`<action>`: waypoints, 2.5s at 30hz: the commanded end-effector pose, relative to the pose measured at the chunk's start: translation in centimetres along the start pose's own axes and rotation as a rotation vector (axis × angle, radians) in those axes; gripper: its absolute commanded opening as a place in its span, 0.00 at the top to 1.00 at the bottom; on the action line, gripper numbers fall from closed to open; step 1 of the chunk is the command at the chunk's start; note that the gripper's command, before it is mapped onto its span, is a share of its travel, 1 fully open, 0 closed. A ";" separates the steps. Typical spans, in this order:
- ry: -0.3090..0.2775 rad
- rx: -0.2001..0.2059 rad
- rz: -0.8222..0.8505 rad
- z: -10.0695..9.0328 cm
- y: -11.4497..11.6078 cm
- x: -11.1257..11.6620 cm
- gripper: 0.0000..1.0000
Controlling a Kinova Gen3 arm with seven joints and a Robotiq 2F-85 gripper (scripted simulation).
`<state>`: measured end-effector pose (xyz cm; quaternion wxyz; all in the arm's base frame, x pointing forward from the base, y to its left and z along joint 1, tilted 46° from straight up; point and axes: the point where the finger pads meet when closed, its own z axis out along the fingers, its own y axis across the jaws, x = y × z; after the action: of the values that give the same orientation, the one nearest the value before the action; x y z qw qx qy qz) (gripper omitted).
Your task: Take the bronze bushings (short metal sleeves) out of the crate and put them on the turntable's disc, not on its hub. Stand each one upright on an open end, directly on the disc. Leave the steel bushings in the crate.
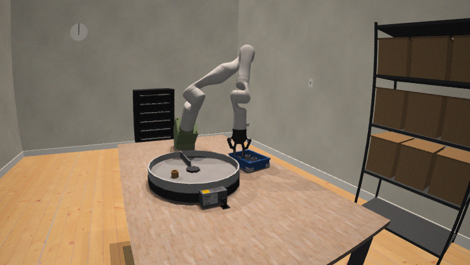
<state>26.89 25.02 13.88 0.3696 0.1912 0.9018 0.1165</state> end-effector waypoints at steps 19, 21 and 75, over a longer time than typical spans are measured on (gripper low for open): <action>-0.005 0.007 0.004 0.2 -0.2 -0.3 0.61; -0.005 0.007 0.004 0.2 -0.2 -0.3 0.61; -0.005 0.007 0.004 2.2 -0.2 -0.3 0.61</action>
<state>28.63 24.83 12.38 0.3712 0.1946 0.9008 0.1134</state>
